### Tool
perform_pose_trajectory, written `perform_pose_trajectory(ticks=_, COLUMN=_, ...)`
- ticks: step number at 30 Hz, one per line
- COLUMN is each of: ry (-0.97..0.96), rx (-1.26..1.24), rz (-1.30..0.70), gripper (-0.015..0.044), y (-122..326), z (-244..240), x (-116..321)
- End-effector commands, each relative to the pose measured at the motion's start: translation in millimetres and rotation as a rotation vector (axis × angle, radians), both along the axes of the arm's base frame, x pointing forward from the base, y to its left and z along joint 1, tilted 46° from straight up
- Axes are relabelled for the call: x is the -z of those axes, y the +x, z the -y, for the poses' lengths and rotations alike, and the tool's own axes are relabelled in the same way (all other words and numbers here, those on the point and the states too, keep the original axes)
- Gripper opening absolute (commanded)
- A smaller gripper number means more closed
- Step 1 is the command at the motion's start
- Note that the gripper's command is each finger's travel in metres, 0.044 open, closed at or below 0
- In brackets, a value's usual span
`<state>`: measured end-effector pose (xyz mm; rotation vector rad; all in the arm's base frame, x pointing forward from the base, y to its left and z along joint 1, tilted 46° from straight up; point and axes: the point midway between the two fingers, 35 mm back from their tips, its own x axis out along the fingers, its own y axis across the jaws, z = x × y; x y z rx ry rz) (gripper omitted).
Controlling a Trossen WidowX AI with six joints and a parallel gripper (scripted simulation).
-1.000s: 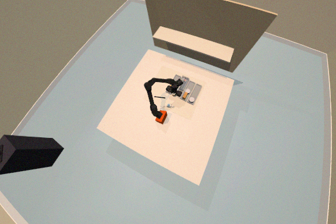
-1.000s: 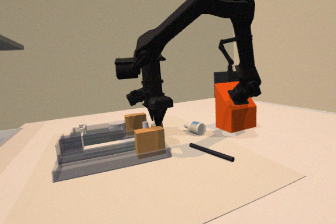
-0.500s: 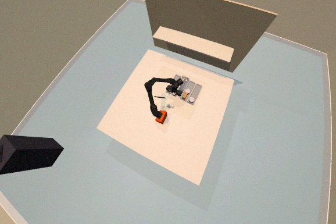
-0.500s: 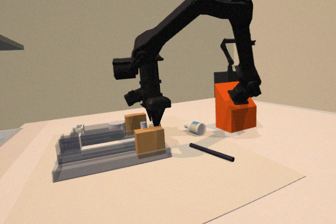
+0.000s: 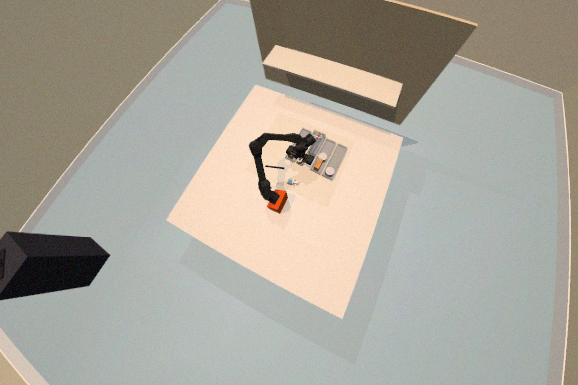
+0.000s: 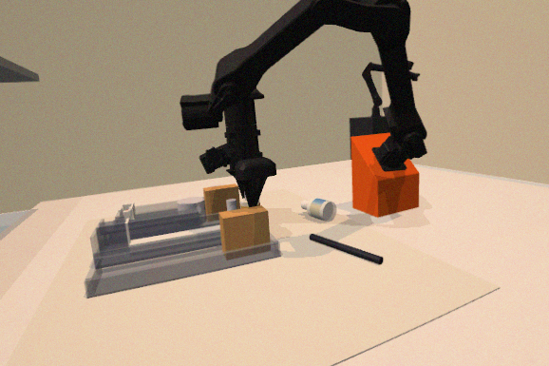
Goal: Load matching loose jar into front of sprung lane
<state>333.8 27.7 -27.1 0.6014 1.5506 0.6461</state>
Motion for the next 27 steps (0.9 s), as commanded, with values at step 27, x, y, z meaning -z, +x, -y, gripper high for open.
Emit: perform_pose_trajectory(ticks=27, ry=0.005, rx=0.007, rz=0.032, gripper=0.0000, y=19.5, z=1.6, x=-6.6)
